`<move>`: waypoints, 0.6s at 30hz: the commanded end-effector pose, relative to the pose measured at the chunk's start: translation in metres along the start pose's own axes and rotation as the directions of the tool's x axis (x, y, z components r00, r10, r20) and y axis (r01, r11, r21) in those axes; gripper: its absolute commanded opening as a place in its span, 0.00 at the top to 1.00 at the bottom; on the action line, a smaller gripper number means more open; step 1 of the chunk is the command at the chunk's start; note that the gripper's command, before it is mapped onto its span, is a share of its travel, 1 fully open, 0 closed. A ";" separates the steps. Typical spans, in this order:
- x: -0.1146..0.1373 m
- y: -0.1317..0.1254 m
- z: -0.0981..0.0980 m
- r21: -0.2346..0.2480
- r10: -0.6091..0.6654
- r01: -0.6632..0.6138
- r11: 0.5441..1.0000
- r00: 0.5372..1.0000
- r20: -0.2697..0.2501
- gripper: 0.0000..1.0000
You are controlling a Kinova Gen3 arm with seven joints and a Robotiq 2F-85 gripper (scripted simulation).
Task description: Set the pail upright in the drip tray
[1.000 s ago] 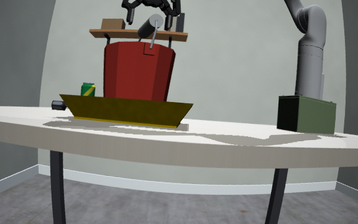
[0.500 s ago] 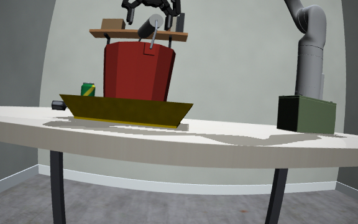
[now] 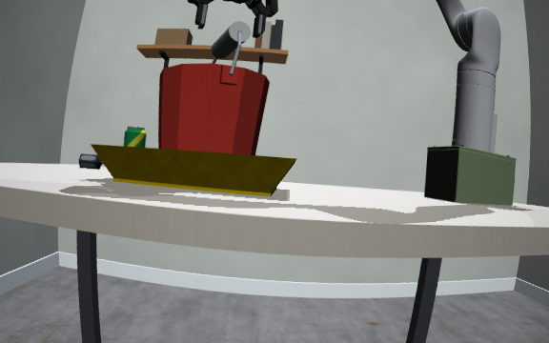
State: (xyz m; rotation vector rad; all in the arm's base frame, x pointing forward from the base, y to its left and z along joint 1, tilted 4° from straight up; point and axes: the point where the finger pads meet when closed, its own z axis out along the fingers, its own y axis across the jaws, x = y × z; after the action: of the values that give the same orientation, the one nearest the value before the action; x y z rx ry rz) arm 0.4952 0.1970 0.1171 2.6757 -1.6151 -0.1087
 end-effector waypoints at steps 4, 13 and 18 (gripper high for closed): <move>-0.003 -0.001 -0.018 0.003 0.010 -0.010 1.000 1.000 0.005 0.00; -0.003 0.000 -0.040 0.003 0.010 -0.010 1.000 1.000 0.005 0.00; -0.003 0.000 -0.046 0.003 0.010 -0.010 1.000 1.000 0.005 0.00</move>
State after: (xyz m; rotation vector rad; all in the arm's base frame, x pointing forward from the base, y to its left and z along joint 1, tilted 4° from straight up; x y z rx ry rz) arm 0.4969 0.1975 0.1542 2.6769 -1.6119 -0.1097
